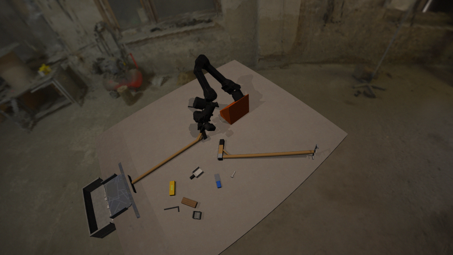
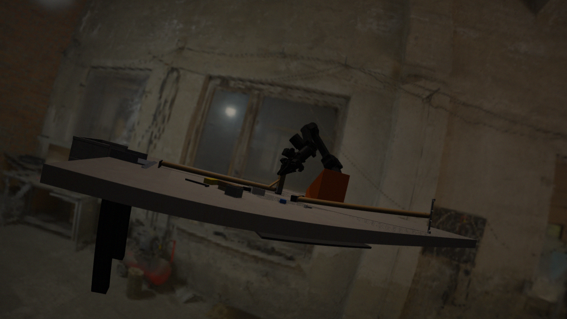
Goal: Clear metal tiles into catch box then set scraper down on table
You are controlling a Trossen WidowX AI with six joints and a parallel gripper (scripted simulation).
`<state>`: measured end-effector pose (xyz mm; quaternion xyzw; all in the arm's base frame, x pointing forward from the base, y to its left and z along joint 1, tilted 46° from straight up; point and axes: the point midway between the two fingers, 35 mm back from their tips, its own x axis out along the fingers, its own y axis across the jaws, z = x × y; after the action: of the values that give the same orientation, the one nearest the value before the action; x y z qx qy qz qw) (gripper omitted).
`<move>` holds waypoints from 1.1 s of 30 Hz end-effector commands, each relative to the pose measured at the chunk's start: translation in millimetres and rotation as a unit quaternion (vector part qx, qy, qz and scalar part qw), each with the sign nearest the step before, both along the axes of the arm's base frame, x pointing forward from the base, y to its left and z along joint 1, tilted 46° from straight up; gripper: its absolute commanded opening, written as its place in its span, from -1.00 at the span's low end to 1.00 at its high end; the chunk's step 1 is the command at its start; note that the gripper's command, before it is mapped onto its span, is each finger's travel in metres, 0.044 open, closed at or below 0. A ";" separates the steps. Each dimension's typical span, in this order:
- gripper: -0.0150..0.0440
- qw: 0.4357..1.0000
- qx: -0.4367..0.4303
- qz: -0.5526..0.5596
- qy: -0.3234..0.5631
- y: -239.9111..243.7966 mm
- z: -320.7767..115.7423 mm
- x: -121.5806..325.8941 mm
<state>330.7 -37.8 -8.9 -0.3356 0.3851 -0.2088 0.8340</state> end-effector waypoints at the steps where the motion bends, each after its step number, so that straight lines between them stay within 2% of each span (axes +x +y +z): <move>1: -0.49 1.000 0.000 0.000 0.000 0.1 0.0 0.0; 33: -0.49 1.000 0.000 0.000 0.000 -0.1 0.0 0.0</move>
<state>330.6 -38.1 -8.9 -0.3355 0.3853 -0.2090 0.8338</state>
